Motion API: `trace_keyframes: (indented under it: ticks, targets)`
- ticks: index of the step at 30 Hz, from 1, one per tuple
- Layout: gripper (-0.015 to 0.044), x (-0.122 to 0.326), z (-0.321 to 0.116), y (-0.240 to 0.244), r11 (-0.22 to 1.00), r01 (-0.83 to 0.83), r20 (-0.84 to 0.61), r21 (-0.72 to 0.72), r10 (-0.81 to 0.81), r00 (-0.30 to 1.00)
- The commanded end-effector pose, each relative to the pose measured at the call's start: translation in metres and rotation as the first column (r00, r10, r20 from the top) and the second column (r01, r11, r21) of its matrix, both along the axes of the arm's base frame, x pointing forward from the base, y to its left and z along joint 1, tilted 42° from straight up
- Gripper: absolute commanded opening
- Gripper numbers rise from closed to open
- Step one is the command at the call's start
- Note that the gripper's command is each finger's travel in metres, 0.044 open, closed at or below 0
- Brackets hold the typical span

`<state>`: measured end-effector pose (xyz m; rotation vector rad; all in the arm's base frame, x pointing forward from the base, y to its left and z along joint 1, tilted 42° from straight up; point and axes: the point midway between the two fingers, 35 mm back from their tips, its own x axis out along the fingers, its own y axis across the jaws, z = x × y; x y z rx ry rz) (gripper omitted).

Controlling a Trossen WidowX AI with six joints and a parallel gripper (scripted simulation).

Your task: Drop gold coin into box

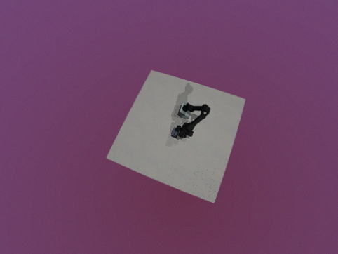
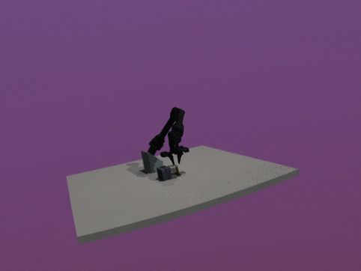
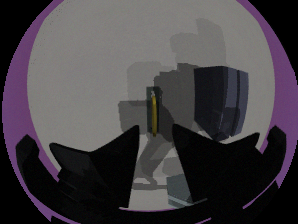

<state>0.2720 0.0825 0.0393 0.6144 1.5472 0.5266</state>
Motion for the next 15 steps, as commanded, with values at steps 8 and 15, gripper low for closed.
trace_keyframes:
  ticks: [8,15]
  targets:
    - [0.0161,-0.001,-0.014,0.012,1.000,0.003,-0.007,0.003,-0.003,1.000]
    - [0.0161,-0.002,-0.022,0.019,1.000,0.003,-0.007,0.003,-0.003,1.000]
